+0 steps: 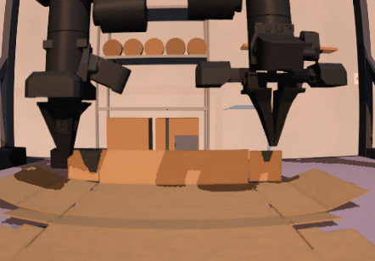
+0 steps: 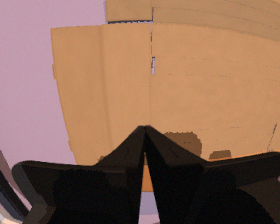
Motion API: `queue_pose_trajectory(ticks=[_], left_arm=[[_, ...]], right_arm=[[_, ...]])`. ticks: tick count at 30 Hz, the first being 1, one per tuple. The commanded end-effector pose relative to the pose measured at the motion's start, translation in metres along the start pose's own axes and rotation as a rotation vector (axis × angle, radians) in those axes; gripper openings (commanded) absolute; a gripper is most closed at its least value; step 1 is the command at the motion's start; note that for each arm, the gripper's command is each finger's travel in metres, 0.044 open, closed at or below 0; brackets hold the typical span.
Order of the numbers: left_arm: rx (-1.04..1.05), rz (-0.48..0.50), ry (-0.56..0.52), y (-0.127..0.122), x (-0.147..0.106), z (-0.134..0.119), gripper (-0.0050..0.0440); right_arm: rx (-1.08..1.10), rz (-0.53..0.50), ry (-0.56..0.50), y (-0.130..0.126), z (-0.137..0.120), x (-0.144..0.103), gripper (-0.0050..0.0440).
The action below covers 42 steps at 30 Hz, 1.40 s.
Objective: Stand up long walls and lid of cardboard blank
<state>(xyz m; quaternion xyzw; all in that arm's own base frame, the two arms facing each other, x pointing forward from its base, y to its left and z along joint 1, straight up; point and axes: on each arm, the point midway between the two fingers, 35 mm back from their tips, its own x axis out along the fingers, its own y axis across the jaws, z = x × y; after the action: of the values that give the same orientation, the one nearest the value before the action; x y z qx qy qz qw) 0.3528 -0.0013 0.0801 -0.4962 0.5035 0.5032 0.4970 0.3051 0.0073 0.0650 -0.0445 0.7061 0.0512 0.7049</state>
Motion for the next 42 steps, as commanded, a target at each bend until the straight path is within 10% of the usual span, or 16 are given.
queue_pose_trajectory(ticks=[1, 42], left_arm=[[-0.002, -0.042, 0.001, 0.003, -0.012, -0.001, 0.0000], [-0.003, -0.037, 0.003, 0.087, 0.012, -0.002, 0.0000]], right_arm=[[0.140, -0.005, -0.021, -0.003, 0.008, -0.005, 0.0099], [2.277, 0.019, -0.024, -0.044, 0.032, 0.005, 0.0099]])
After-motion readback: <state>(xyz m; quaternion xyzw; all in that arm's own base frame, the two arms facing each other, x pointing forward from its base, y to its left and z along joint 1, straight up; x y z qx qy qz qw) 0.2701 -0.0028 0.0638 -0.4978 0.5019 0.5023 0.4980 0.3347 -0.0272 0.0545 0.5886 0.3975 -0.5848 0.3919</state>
